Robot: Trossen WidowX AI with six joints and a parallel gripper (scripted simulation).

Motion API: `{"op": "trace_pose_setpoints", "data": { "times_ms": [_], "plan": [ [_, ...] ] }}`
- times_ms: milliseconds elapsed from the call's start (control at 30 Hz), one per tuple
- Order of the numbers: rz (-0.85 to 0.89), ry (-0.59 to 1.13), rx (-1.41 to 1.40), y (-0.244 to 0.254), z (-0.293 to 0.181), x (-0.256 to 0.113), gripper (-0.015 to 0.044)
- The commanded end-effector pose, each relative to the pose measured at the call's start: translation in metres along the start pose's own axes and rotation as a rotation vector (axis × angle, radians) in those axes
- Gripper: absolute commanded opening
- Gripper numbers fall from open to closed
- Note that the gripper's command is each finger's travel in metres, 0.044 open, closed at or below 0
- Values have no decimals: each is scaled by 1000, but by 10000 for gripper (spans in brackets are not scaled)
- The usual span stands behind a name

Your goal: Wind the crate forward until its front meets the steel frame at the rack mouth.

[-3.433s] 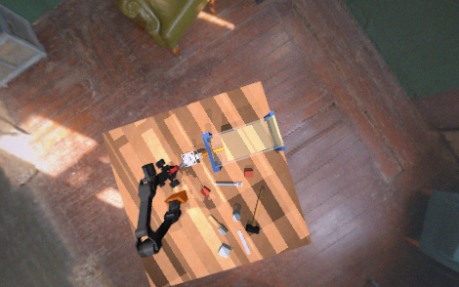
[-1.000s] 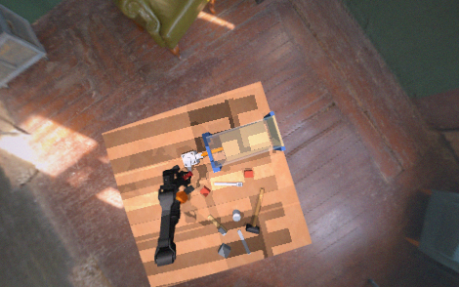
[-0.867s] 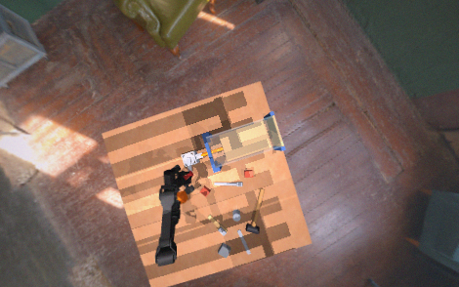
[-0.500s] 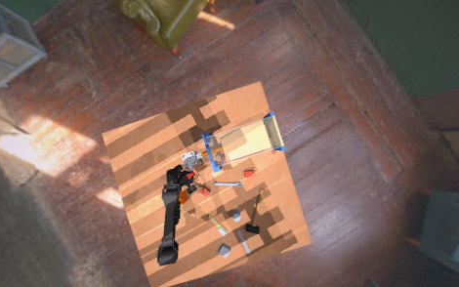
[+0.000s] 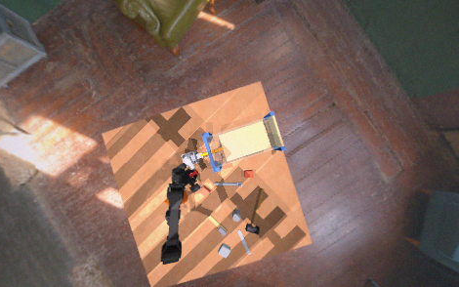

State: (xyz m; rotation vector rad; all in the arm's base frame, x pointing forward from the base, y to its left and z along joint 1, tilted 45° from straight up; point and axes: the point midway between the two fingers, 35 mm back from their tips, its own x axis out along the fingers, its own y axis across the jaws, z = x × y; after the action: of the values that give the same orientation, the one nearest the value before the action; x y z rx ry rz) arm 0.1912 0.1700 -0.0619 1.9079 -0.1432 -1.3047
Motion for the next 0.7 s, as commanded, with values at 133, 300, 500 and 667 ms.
{"op": "trace_pose_setpoints", "data": {
  "times_ms": [133,300,500,667],
  "plan": [
    [9,1,9,0,-13,10,0],
    [9,1,10,-1,-18,12,0],
    [10,1,10,-2,-25,15,0],
    [10,2,10,-4,-31,18,0]
  ]
}}
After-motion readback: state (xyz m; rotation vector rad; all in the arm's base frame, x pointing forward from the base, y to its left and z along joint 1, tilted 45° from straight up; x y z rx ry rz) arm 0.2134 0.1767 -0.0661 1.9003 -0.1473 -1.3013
